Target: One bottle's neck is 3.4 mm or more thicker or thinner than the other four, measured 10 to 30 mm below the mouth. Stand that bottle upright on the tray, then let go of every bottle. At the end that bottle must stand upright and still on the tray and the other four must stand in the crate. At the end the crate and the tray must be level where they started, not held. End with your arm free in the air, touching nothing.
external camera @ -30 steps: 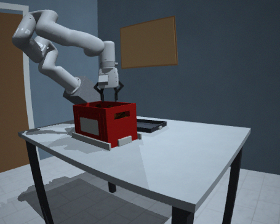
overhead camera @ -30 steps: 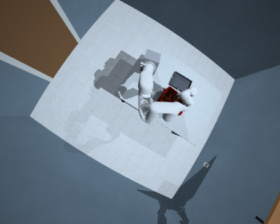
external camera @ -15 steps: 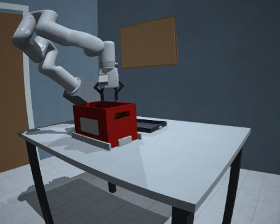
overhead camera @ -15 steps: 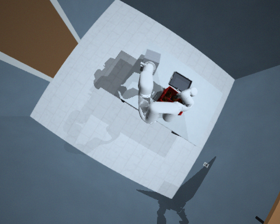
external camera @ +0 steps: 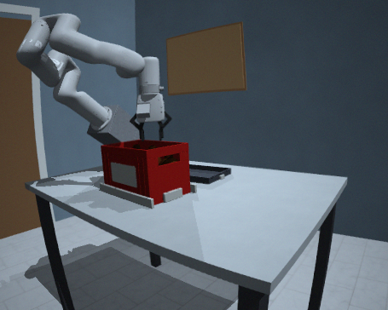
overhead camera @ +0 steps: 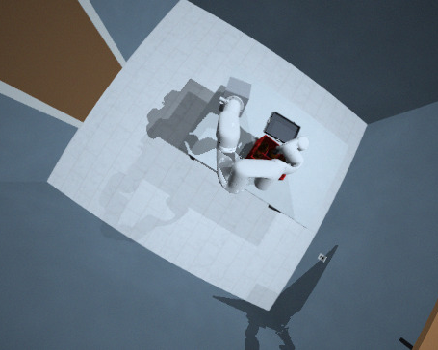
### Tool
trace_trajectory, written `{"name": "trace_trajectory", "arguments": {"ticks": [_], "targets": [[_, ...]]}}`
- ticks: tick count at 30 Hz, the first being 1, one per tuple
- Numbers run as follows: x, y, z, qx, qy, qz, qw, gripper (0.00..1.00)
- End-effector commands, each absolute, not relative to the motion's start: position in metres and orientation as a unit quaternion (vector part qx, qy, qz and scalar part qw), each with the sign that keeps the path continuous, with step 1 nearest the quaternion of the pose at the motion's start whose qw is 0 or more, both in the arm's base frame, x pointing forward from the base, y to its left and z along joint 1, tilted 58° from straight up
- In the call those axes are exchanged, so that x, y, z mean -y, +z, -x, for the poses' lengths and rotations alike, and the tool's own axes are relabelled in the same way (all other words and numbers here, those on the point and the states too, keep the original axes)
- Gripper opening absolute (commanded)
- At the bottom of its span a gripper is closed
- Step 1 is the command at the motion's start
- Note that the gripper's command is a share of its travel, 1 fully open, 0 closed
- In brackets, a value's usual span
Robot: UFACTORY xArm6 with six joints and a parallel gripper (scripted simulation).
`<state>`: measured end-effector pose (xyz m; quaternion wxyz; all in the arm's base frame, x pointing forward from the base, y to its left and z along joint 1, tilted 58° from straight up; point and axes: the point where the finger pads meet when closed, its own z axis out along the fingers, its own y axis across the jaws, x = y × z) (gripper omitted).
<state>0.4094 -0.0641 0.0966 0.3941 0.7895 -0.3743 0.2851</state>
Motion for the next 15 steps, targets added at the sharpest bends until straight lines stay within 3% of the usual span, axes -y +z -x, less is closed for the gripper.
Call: {"name": "trace_trajectory", "arguments": {"ticks": [1, 15], "targets": [[0.0632, 0.0971, -0.4101, 0.374, 0.286, -0.79, 0.393, 0.65], [0.0644, 0.0963, -0.4104, 0.374, 0.286, -0.79, 0.393, 0.65]]}}
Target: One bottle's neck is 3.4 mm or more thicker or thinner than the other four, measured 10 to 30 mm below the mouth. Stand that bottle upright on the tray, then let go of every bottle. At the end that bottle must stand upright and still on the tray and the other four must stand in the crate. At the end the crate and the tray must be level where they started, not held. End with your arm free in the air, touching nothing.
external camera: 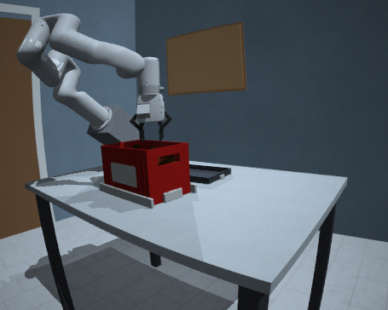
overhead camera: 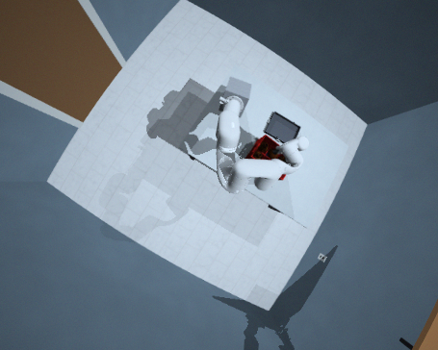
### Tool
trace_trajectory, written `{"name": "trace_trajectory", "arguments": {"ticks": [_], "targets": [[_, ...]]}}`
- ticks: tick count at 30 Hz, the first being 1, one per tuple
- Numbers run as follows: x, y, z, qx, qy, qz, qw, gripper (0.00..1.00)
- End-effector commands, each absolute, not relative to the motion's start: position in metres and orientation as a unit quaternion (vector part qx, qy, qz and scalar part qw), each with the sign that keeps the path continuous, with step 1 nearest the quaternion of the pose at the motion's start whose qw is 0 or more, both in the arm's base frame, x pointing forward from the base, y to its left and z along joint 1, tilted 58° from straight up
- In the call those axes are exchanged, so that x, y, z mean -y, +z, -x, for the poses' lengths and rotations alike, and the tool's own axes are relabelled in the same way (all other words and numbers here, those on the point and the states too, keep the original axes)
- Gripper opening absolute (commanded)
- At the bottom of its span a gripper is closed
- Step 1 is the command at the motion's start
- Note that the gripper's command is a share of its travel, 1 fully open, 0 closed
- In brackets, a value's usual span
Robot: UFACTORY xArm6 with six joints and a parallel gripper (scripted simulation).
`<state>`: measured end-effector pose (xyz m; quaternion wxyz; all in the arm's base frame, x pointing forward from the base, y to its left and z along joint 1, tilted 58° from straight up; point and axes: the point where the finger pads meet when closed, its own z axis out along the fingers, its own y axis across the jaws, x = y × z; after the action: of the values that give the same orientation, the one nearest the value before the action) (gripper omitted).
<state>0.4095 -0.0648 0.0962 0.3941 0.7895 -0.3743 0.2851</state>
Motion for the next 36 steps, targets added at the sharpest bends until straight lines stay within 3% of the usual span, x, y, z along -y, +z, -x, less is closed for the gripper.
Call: {"name": "trace_trajectory", "arguments": {"ticks": [1, 36], "targets": [[0.065, 0.096, -0.41, 0.374, 0.286, -0.79, 0.393, 0.65], [0.092, 0.079, -0.416, 0.374, 0.286, -0.79, 0.393, 0.65]]}}
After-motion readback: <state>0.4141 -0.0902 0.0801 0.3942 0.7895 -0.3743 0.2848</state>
